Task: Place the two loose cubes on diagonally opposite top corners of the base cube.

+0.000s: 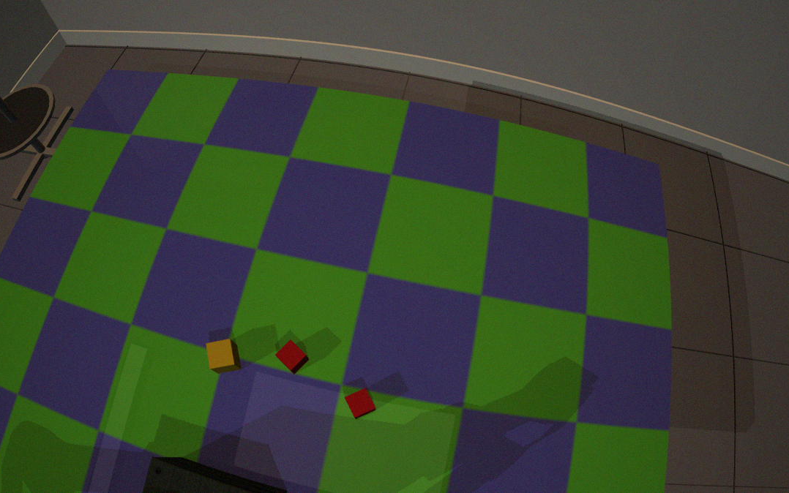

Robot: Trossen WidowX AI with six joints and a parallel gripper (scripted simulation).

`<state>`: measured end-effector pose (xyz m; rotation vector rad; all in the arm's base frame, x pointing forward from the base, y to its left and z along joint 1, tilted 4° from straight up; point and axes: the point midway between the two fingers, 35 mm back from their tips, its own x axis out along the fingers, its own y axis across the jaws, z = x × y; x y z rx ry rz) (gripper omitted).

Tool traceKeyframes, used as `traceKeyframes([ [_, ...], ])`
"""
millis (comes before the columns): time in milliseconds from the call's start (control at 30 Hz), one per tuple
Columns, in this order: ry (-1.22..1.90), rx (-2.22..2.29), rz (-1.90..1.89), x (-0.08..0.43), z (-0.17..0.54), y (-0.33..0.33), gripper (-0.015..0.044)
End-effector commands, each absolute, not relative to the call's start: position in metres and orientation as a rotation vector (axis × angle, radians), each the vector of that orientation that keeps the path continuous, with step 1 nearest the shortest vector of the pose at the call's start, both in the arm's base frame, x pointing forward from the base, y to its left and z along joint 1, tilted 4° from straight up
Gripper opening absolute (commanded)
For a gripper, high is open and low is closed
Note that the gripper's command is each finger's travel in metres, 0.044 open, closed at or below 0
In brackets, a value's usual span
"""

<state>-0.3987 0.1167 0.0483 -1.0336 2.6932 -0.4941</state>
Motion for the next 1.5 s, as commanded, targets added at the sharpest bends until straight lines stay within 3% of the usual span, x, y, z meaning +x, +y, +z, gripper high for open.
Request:
traceKeyframes([
  [0,2.698,-1.025,-0.491,-0.398,0.048,0.119,0.0374],
  [133,2.783,-0.857,-0.419,-0.390,0.048,0.159,0.0269],
  [167,2.804,-0.805,-0.397,-0.387,0.048,0.171,0.0265],
  [500,2.904,-0.279,-0.160,-0.331,0.046,0.285,0.0265],
  [867,2.790,0.244,0.074,-0.228,0.042,0.383,0.0265],
  [1467,2.298,0.788,0.256,-0.002,0.036,0.443,0.0265],
])
